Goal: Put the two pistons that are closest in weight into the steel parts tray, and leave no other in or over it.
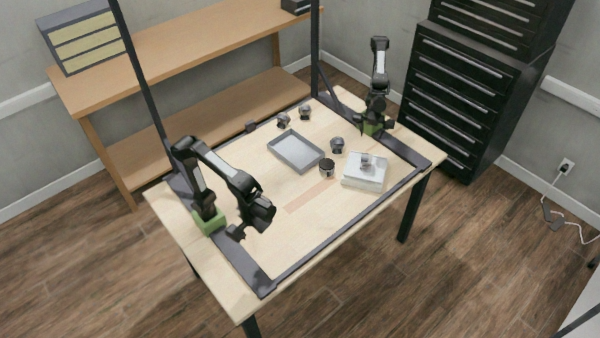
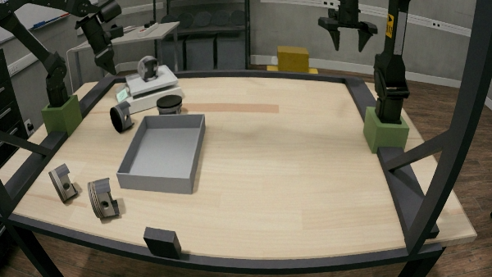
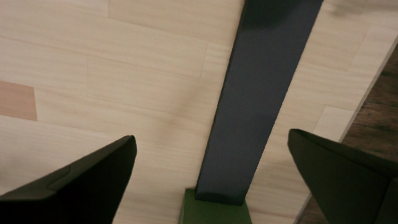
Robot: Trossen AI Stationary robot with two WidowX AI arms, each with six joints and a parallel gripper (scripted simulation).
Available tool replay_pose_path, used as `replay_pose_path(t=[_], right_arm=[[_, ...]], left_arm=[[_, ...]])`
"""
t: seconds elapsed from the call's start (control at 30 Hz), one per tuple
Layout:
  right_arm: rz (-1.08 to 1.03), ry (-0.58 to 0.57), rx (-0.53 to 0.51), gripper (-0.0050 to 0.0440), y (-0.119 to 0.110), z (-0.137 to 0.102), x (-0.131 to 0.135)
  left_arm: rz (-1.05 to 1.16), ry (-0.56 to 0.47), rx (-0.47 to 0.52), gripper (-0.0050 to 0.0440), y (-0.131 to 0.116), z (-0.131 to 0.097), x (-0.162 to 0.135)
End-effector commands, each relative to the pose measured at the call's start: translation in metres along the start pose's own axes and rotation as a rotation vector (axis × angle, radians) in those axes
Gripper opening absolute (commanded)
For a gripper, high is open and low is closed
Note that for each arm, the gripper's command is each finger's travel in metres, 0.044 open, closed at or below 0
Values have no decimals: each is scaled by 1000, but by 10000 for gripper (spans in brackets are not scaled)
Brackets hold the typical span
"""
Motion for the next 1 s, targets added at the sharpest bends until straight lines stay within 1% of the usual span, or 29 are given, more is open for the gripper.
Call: replay_pose_path(t=[0.0, 0.97], right_arm=[[-6, 0, -33, 400, 2, -8, 1], [-6, 0, -33, 400, 2, -8, 1]], left_arm=[[4, 3, -25, 378, -2, -2, 1], [3, 4, -22, 378, 3, -2, 1]])
Point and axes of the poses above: on each arm, the point midway between the two fingers, 35 mm back from their tips, its own z axis out along the fingers, its own x axis across the jaws, y = z × x, the point moved 10 cm from there along -z, back along the fingers, and after that the axes turned 5 degrees about -z, right-handed, at the moved point
